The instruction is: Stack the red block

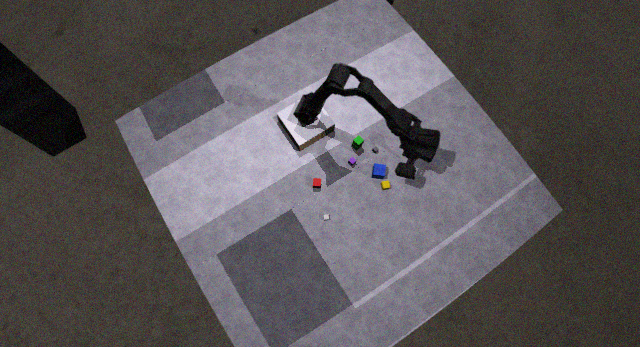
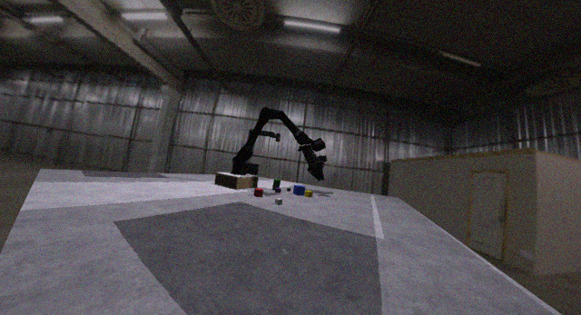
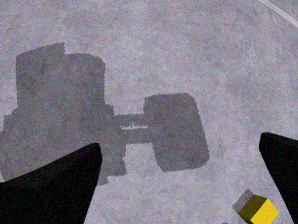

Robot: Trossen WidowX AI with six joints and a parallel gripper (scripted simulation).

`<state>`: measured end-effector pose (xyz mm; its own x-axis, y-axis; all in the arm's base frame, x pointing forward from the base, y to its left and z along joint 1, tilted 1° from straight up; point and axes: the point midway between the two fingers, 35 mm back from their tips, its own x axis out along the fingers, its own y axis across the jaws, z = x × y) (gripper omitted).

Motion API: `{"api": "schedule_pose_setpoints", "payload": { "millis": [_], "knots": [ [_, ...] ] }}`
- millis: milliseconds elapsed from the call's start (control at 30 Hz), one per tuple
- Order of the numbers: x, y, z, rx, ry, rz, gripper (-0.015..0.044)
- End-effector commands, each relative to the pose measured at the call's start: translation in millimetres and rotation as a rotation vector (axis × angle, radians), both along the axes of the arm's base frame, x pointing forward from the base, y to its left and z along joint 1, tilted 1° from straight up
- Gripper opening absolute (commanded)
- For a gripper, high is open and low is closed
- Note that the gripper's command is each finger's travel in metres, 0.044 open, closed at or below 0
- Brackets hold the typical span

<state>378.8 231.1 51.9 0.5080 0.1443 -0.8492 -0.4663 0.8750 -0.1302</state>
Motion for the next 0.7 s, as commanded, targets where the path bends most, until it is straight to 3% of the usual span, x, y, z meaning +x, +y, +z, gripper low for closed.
{"api": "schedule_pose_setpoints", "payload": {
  "millis": [0,667],
  "knots": [
    [1,-40,1,-0.006,0.053,-0.100,0.0440],
    [-51,-229,9,0.009,0.319,-0.649,0.0440]
  ]
}}
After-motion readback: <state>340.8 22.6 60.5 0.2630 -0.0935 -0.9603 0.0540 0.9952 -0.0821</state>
